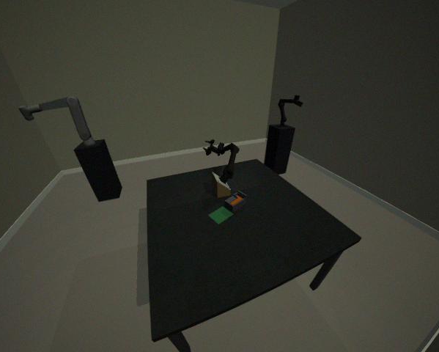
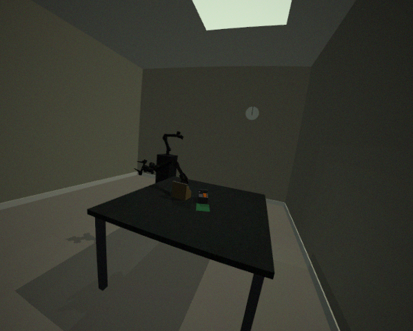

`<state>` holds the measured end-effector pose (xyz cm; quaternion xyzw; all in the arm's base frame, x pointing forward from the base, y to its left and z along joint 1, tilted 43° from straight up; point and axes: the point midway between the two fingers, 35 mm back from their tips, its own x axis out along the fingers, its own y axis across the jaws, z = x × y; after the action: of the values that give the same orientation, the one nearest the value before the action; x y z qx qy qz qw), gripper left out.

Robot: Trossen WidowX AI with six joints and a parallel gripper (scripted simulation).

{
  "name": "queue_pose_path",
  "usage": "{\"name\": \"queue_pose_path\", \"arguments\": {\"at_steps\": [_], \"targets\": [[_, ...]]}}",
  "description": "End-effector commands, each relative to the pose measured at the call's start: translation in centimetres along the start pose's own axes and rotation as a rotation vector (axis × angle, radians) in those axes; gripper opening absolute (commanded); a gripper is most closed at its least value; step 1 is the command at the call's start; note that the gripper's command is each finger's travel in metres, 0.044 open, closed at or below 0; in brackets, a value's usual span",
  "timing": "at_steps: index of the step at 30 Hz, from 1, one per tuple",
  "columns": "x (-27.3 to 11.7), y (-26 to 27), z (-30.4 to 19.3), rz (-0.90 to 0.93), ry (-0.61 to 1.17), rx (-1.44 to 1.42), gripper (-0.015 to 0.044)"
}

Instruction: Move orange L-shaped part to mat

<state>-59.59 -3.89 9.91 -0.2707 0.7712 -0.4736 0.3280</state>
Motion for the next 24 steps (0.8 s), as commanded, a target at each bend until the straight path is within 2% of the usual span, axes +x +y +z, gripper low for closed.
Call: {"name": "queue_pose_path", "arguments": {"at_steps": [1,5,8,9,17,24], "targets": [[-0.1,0.0,-0.1,0.001,0.003,0.003,0.0374],[-2.1,0.1,-1.6,0.012,0.045,0.051,0.0269],[-5.2,0.3,-3.7,0.025,0.108,0.121,0.0190],[-6.5,0.4,-4.5,0.029,0.136,0.151,0.0180],[-19.0,0.6,-10.2,0.045,0.387,0.415,0.0180],[-31.2,0.4,-12.8,0.021,0.649,0.672,0.0180]]}}
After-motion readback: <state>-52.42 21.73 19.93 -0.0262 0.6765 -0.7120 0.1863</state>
